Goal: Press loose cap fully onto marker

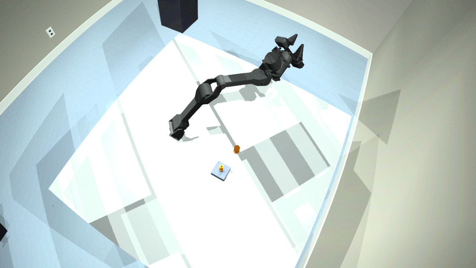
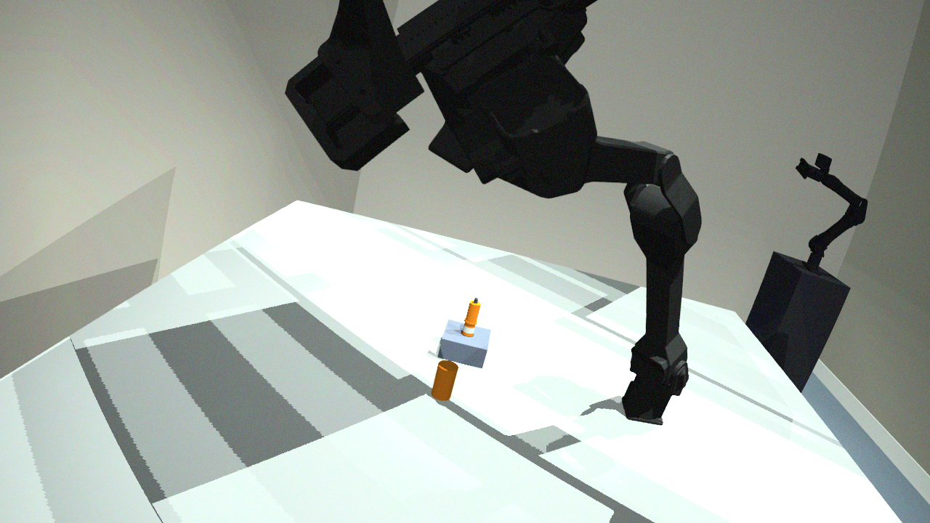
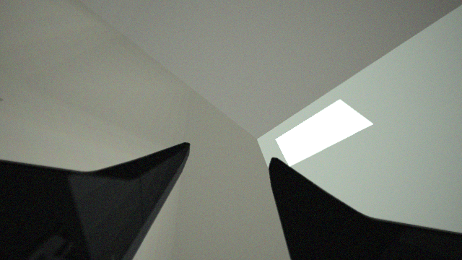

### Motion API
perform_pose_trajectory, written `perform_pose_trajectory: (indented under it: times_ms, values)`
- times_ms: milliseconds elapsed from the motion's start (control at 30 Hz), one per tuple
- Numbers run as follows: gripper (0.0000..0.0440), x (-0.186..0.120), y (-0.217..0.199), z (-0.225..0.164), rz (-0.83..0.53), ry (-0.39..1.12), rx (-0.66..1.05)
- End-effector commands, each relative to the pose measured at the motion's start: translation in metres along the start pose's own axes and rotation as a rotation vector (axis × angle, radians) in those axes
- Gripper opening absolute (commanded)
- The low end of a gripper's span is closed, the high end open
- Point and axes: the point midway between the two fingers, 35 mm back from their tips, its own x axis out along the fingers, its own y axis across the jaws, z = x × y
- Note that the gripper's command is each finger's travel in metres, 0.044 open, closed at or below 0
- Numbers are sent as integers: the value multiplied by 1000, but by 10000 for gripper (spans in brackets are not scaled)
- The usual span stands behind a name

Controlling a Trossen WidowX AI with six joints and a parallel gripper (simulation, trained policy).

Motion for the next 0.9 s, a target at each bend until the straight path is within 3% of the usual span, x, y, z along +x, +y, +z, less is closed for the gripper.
perform_pose_trajectory:
  times_ms: [0, 867]
  values:
    - [320, -4, 1, -4, 36, -13, 9]
    - [332, -49, 10, -27, 321, -65, 119]
